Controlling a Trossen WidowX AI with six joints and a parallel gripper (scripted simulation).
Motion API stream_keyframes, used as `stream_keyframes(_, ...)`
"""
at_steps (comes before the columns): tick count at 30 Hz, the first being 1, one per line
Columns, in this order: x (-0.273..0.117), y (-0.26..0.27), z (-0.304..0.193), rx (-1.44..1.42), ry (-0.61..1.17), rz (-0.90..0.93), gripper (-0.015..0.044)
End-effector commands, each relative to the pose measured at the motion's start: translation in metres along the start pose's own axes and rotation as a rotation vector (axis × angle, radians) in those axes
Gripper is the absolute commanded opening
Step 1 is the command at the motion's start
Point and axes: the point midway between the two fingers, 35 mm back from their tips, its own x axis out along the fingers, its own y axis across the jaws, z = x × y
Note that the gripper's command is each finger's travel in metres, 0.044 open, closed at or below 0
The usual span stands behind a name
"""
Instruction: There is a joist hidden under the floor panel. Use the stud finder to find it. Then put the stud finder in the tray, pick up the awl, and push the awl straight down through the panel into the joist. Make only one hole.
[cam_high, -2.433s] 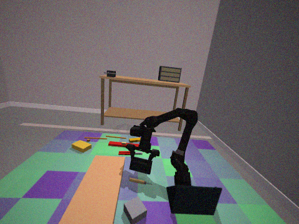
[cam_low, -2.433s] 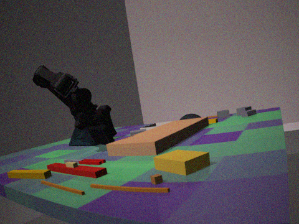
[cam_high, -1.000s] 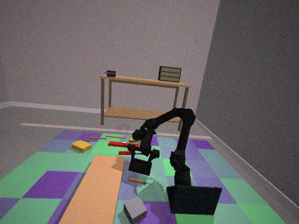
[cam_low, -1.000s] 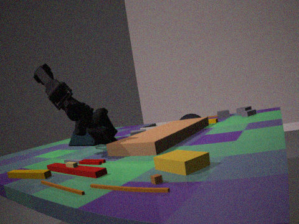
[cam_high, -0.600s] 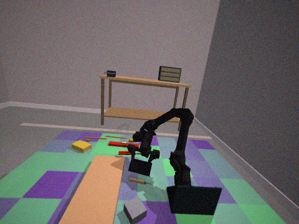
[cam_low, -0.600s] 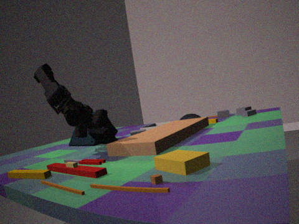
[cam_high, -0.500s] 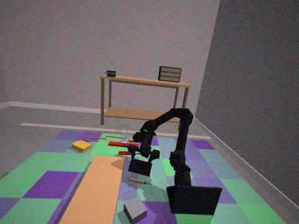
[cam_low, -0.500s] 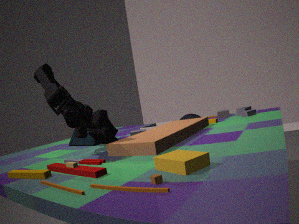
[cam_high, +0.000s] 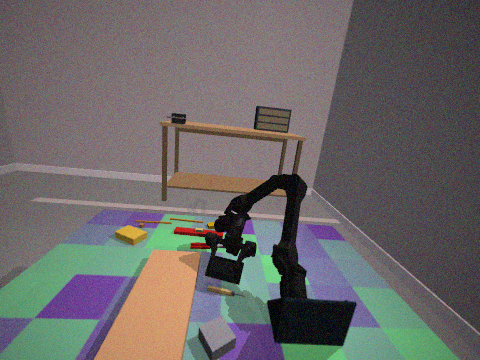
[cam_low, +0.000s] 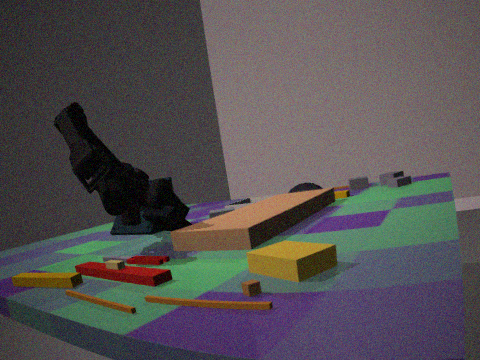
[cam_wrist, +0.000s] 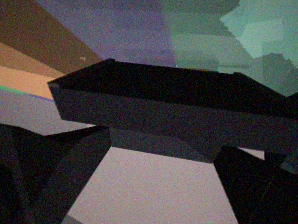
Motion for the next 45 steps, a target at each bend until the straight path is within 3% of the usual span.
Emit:
stream_keyframes(1, -0.003, 0.003, -0.011, 0.001, 0.027, 0.013, 0.0)
stream_keyframes(8, -0.006, 0.005, -0.021, 0.0, 0.056, 0.025, 0.0)
stream_keyframes(34, 0.011, 0.007, 0.012, 0.001, 0.043, 0.004, 0.0)
stream_keyframes(45, 0.009, 0.007, 0.018, 0.006, 0.034, 0.011, 0.0289)
